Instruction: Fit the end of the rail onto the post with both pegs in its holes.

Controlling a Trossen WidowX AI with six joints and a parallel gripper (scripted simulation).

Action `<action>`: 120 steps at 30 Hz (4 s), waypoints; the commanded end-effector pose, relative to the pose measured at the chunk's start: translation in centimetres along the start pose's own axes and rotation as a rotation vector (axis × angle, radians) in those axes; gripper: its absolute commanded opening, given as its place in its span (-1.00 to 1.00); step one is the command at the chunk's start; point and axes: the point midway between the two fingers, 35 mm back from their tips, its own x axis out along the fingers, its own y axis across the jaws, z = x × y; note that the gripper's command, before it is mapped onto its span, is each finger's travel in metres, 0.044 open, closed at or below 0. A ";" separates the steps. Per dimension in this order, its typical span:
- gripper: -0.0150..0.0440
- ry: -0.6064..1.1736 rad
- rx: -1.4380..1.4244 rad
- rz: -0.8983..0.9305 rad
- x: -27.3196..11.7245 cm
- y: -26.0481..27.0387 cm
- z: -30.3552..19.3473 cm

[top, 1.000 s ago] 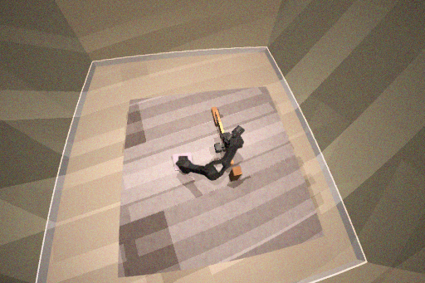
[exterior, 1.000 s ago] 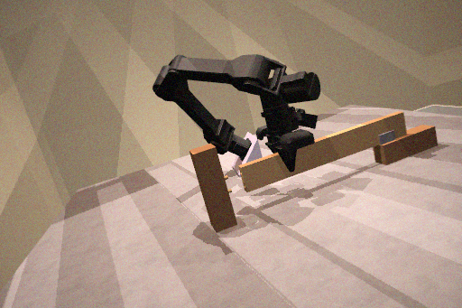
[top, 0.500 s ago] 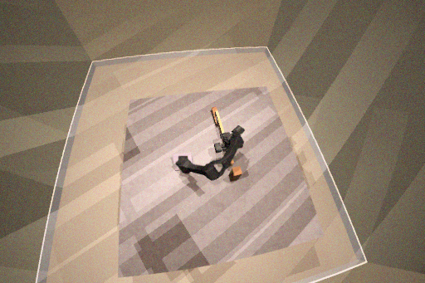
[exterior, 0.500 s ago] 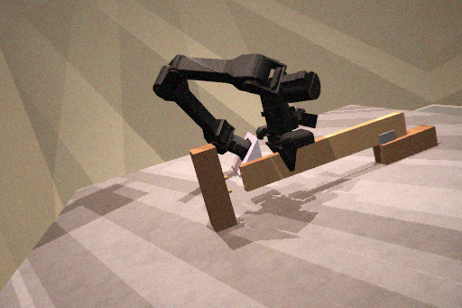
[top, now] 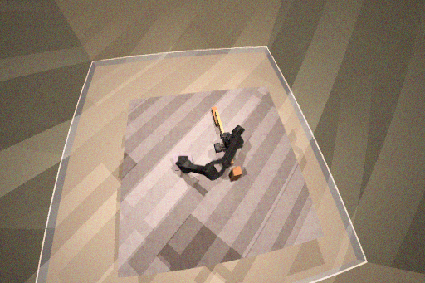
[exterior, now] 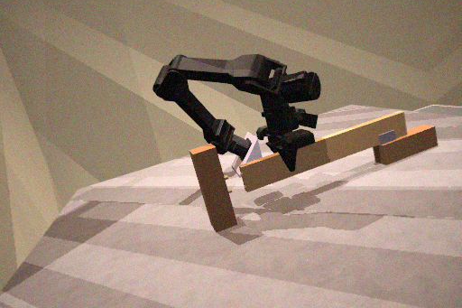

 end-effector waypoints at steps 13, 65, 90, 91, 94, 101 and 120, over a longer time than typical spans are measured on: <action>-0.49 -0.004 -0.002 -0.004 -0.2 0.0 0.0; -0.49 -0.004 -0.002 -0.004 -0.1 0.0 -0.1; -0.49 -0.004 -0.002 -0.003 -0.4 -0.1 -0.8; -0.49 -0.004 -0.002 -0.003 -0.5 -0.1 -0.8; -0.49 -0.004 -0.002 -0.003 -0.5 -0.1 -0.9; -0.49 -0.004 -0.002 -0.003 -0.5 -0.1 -1.1; -0.49 -0.003 -0.002 -0.003 -0.3 -0.1 -1.7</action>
